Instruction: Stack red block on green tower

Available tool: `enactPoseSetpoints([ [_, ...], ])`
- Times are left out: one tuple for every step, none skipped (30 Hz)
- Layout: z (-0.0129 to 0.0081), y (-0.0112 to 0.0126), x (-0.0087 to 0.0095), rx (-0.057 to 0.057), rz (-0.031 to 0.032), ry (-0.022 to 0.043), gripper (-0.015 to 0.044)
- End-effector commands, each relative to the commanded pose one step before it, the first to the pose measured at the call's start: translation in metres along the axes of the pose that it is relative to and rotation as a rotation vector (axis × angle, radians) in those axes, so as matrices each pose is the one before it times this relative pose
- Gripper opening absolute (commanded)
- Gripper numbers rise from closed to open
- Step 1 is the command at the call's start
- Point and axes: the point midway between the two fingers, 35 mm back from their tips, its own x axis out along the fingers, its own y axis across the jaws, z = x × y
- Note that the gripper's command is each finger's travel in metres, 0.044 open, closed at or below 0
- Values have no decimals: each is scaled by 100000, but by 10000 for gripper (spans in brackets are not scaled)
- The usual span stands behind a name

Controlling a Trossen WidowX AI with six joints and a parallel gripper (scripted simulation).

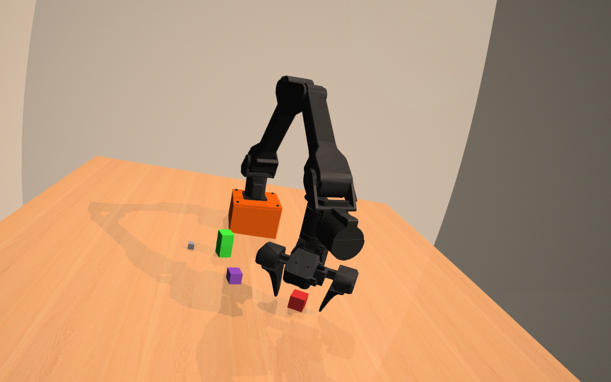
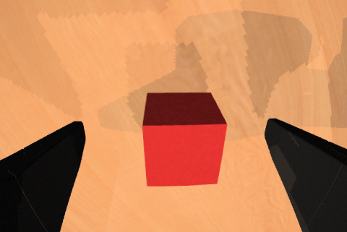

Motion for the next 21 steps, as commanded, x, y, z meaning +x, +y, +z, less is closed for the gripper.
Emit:
enactPoseSetpoints([
  [42, -79, 0, -287, -458, -292, 440],
  [0, 0, 0, 0, 0, 0, 414],
  [0, 0, 0, 0, 0, 0, 388],
  [0, 0, 0, 0, 0, 0, 361],
  [0, 0, 0, 0, 0, 0, 335],
  [0, 0, 0, 0, 0, 0, 309],
  [0, 0, 0, 0, 0, 0, 282],
  [0, 0, 0, 0, 0, 0, 256],
  [0, 0, 0, 0, 0, 0, 230],
  [0, 0, 0, 0, 0, 0, 204],
  [0, 0, 0, 0, 0, 0, 178],
  [0, 0, 0, 0, 0, 0, 151],
  [0, 0, 0, 0, 0, 0, 125],
  [0, 0, 0, 0, 0, 0, 118],
  [0, 0, 0, 0, 0, 0, 112],
  [0, 0, 0, 0, 0, 0, 105],
  [0, 0, 0, 0, 0, 0, 98],
  [0, 0, 0, 0, 0, 0, 92],
  [0, 0, 0, 0, 0, 0, 85],
  [0, 0, 0, 0, 0, 0, 78],
  [0, 0, 0, 0, 0, 0, 72],
])
